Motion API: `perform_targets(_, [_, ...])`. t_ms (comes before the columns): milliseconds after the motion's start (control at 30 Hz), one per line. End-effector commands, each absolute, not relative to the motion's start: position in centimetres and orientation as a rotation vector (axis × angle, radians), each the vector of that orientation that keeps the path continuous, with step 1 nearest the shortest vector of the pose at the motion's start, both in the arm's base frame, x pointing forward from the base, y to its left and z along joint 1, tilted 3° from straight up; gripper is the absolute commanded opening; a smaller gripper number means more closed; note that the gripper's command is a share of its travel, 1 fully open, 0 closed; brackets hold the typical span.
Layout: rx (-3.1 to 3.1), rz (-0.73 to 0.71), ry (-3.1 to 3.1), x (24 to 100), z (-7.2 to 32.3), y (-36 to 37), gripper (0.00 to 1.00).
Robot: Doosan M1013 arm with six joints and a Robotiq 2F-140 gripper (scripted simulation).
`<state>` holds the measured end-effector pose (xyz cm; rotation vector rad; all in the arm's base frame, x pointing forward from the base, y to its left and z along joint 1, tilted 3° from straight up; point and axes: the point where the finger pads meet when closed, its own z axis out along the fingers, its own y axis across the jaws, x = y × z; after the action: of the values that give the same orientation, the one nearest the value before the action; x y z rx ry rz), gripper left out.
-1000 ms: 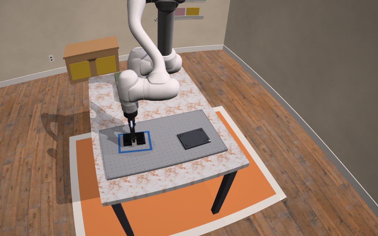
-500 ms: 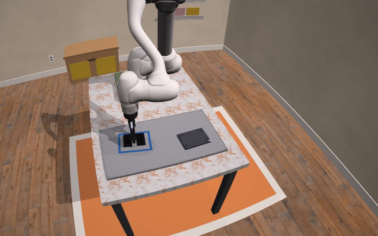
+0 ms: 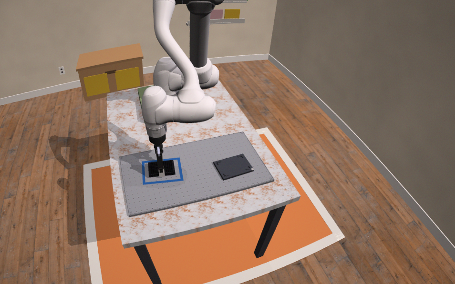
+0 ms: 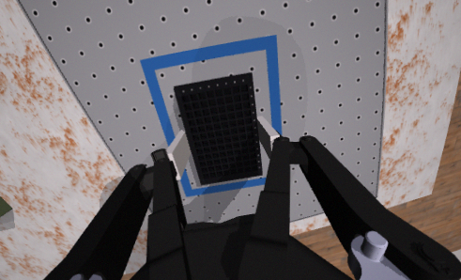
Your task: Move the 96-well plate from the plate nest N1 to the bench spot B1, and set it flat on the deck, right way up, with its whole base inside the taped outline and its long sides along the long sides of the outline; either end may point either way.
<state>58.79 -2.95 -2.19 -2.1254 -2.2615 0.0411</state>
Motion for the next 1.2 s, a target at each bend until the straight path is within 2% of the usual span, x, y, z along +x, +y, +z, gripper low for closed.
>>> perform_targets(0, [-2.125, 0.041, -2.261, 58.79, -2.23, -2.95, 0.0])
perform_targets(1167, [-2.125, 0.041, -2.261, 58.77, -2.74, -2.94, 0.0])
